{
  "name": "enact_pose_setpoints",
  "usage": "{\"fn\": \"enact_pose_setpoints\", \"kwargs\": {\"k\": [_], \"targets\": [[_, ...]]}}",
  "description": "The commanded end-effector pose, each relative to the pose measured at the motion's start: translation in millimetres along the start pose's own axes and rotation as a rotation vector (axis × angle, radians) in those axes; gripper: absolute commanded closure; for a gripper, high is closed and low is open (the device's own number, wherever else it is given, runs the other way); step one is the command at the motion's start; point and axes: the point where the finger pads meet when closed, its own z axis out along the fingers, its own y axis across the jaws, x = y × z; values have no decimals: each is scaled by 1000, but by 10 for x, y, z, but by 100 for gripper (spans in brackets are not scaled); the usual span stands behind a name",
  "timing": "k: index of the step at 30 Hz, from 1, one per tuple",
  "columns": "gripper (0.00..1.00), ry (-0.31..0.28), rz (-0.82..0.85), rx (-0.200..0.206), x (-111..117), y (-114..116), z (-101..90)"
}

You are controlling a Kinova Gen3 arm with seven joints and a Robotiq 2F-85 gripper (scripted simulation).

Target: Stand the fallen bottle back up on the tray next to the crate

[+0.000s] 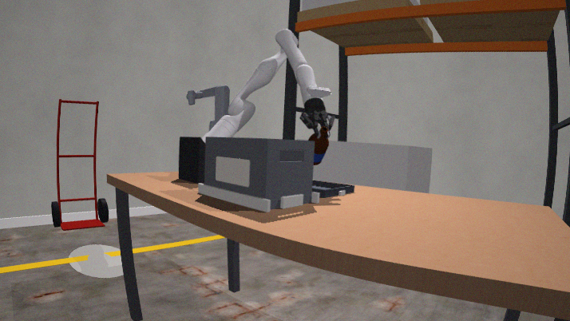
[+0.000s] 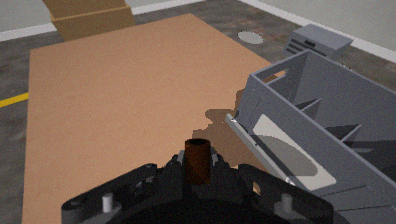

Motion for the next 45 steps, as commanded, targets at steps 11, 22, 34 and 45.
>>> {"fn": "enact_pose_setpoints", "kwargs": {"k": [11, 22, 34, 45], "targets": [[100, 3, 1, -1, 2, 3, 4], [100, 16, 1, -11, -31, 29, 44], [100, 64, 0, -23, -64, 61, 87], [100, 127, -1, -16, -40, 41, 55]]}}
